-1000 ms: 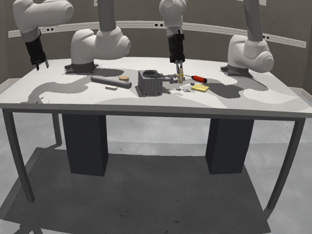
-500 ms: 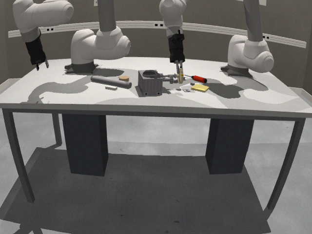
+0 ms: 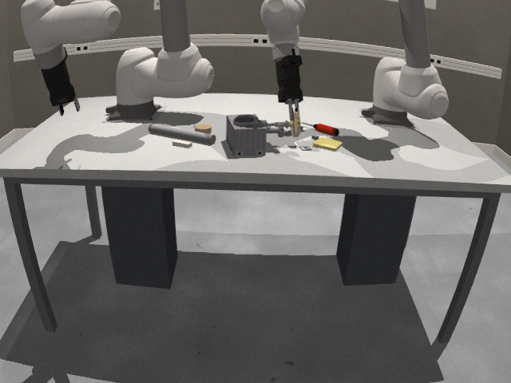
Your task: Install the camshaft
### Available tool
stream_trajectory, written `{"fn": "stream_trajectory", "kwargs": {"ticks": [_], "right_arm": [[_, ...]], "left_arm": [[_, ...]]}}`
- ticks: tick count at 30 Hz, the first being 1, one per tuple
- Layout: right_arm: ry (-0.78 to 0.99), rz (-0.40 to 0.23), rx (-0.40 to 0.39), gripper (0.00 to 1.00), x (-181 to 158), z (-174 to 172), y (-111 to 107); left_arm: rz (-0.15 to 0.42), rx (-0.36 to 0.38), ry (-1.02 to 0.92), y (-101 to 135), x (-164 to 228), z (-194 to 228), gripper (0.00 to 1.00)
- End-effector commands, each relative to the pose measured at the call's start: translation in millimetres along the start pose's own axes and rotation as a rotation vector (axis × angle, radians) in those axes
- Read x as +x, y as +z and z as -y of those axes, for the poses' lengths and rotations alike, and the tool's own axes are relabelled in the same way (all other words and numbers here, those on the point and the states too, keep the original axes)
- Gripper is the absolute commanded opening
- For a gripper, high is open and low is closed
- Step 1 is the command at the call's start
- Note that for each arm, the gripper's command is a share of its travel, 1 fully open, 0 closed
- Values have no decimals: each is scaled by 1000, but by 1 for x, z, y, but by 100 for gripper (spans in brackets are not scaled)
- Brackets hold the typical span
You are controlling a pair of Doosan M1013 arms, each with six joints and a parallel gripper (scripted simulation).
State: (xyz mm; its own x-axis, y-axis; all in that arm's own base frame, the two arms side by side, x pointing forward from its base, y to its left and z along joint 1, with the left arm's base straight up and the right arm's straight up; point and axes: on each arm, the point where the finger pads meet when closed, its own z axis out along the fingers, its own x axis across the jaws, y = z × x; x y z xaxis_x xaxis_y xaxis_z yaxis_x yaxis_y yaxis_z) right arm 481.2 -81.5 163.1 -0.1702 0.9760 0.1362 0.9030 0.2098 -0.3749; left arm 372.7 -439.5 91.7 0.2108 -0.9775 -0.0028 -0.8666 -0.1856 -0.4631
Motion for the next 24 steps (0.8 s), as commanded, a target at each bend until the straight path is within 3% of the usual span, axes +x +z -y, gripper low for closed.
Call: {"fn": "stream_trajectory", "kwargs": {"ticks": [1,24], "right_arm": [[0,0,-2,100,0,0,-1],[0,0,-2,100,0,0,-1]], "left_arm": [[-1,1,0,-1,1,0,29],[-1,1,0,-1,7,0,29]]}}
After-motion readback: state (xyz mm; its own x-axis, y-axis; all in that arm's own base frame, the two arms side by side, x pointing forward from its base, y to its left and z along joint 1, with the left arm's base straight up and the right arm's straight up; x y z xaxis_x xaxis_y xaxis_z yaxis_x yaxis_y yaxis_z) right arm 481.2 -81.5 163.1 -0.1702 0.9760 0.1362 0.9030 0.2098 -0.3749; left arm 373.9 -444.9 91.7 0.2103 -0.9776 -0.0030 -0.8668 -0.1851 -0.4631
